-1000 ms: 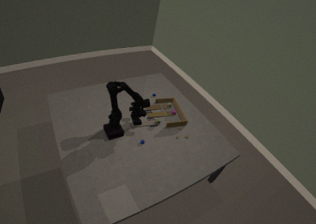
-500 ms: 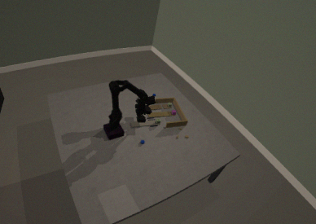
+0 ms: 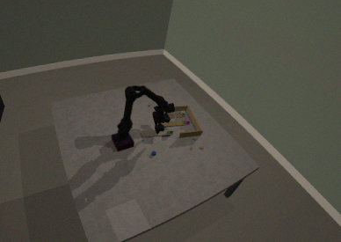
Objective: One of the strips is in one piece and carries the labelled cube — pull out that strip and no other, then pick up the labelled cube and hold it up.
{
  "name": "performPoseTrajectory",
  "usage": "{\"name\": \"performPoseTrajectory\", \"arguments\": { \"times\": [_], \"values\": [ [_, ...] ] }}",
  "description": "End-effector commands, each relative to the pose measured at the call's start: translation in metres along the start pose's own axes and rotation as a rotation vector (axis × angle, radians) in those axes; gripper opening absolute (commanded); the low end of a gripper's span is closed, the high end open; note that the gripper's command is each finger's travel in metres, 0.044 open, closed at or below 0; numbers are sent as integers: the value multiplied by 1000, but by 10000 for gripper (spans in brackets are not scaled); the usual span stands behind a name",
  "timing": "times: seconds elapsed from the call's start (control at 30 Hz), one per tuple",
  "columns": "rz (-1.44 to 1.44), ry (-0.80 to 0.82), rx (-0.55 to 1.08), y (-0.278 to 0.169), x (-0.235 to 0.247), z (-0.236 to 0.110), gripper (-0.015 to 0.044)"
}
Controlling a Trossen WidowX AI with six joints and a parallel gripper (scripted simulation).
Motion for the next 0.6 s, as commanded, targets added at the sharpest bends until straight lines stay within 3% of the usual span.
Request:
{"name": "performPoseTrajectory", "arguments": {
  "times": [0.0, 0.57],
  "values": [
    [-5, 2, -5, 15, 2, -3, 440],
    [-5, 2, -9, 73, 8, -11, 440]
  ]
}}
Point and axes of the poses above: the point midway between the two fingers, 35 mm back from their tips, its own z axis out along the fingers, its own x axis across the jaws, y = z × x, the point moved 10 cm from there along -z, back along the fingers, and after that the axes turned 1 degree about z, right-handed, at the moved point
